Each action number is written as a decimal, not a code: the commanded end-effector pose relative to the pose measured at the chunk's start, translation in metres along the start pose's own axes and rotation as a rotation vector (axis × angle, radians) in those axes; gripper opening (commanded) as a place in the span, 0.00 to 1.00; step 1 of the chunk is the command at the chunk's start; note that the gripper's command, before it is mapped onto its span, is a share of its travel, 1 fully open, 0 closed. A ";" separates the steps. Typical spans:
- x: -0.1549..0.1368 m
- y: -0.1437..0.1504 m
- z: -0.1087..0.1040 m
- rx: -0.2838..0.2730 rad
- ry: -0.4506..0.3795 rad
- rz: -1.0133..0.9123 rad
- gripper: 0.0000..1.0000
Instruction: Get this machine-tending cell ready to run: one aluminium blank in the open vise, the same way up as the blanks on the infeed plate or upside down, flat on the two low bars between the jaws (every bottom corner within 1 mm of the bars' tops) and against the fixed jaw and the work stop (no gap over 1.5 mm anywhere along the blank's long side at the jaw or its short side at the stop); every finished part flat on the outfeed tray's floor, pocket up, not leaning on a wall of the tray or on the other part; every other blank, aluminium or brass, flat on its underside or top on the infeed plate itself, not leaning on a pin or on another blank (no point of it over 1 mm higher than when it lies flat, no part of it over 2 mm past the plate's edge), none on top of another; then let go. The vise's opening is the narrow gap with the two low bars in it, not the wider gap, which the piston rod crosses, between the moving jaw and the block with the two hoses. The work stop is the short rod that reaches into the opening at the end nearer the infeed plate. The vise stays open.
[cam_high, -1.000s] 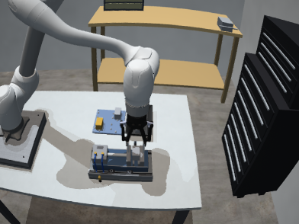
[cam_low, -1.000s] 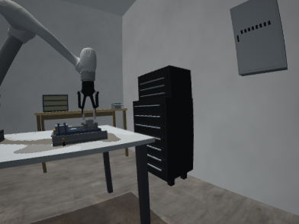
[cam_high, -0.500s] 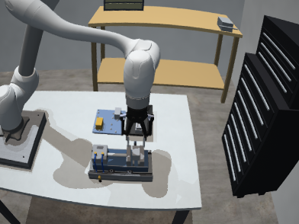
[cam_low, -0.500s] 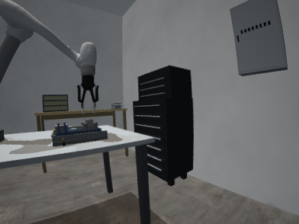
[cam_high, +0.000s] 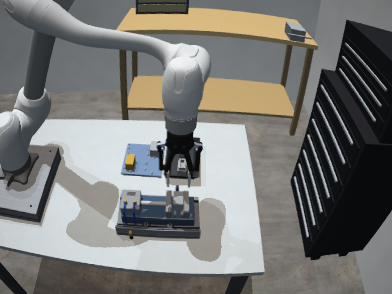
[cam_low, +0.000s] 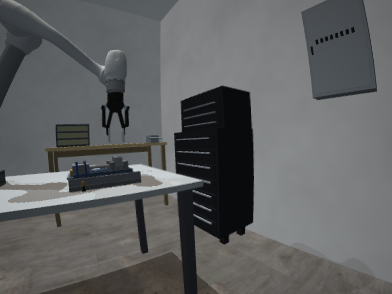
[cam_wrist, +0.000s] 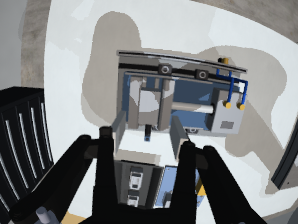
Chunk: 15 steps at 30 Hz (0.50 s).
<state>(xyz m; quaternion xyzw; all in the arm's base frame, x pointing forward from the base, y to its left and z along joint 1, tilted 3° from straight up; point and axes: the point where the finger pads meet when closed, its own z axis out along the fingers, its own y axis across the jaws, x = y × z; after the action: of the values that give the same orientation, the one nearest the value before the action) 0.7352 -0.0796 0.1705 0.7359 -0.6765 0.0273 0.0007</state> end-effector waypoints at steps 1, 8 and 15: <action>0.000 0.000 -0.002 0.000 0.000 0.000 0.40; 0.000 0.000 -0.003 0.000 0.000 0.000 0.00; 0.000 0.000 -0.003 0.000 0.000 0.000 0.00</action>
<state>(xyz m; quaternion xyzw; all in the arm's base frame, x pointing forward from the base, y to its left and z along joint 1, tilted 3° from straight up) 0.7350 -0.0796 0.1731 0.7359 -0.6765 0.0273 0.0008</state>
